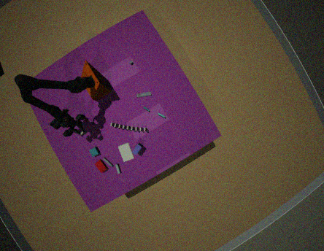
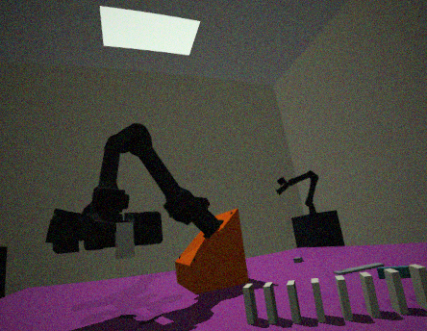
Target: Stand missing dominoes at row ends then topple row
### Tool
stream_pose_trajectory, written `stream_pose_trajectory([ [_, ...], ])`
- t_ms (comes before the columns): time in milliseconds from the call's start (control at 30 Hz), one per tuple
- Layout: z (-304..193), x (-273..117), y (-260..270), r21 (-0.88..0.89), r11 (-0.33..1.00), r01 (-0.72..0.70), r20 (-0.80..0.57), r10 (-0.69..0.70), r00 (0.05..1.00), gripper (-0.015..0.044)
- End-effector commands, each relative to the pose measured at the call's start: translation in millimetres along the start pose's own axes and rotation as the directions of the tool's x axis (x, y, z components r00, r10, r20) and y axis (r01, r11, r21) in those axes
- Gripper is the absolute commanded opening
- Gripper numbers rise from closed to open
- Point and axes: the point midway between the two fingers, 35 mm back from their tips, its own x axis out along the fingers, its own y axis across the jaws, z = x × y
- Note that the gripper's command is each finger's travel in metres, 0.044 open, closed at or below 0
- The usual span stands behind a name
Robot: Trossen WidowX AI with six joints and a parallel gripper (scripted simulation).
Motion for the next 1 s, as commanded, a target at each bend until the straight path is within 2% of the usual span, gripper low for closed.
stream_pose_trajectory([
  [0,1,0,0,-0.009,1.0,0.001,0.006,0.0,1.0,0.0107],
  [367,-1,0,0,-0.009,1.0,0.0,0.006,0.0,1.0,0.0107],
  [967,-57,3,-6,-0.005,1.0,-0.003,0.001,0.003,1.0,0.0107],
])
